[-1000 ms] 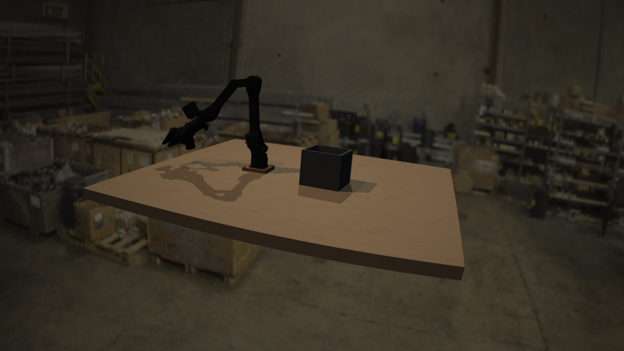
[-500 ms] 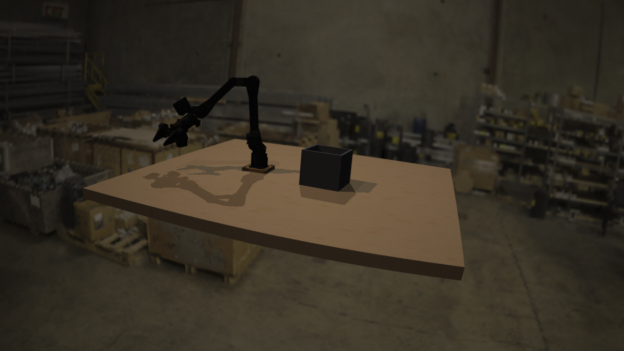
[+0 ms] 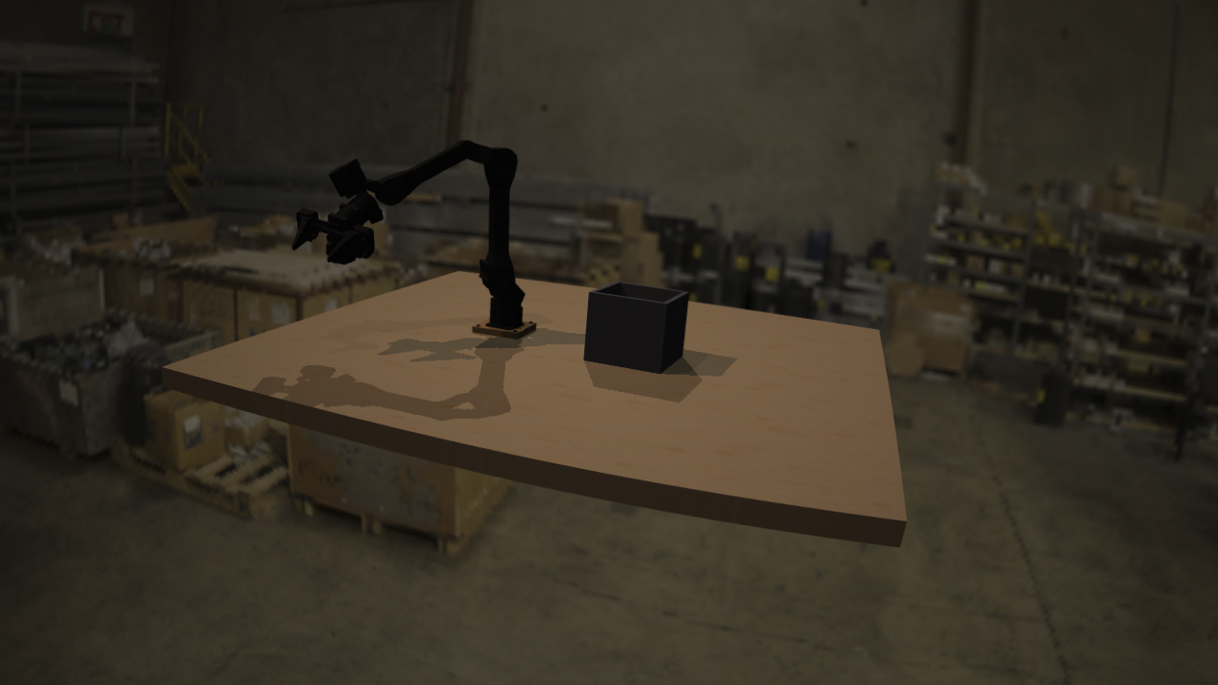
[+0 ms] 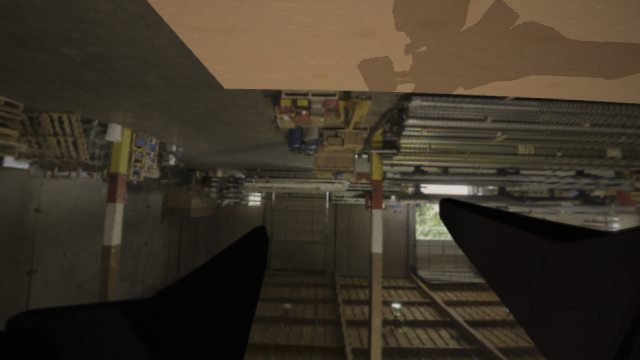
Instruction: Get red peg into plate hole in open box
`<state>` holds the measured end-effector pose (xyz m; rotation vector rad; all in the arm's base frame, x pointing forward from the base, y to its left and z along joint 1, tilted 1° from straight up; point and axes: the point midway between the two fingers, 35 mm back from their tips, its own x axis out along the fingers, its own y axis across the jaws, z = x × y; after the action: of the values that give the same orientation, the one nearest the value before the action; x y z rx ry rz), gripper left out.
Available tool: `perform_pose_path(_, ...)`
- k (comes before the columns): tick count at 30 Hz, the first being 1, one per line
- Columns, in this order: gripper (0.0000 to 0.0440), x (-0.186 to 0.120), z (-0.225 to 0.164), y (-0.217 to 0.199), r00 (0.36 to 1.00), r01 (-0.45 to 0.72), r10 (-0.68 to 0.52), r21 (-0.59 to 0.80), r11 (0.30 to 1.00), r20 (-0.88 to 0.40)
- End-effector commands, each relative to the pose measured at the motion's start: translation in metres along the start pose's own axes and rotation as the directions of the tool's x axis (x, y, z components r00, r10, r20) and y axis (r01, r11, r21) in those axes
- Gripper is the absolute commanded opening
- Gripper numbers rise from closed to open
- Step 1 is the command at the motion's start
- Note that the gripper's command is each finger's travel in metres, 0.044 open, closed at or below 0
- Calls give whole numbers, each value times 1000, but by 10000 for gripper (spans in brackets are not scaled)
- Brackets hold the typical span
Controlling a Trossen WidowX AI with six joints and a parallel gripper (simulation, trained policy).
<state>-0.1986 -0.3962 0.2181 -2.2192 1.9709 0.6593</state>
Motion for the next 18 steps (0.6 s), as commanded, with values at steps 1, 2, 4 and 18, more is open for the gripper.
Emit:
perform_pose_path(1,440,8,-34,-23,998,56,-58,-74,996,-32)
perform_pose_path(2,440,10,-43,-31,996,73,-77,-94,993,-40)
perform_pose_path(4,440,13,-62,-47,992,107,-115,-132,985,-57)
perform_pose_path(18,440,-2,-169,-173,914,291,-374,-395,872,-154)
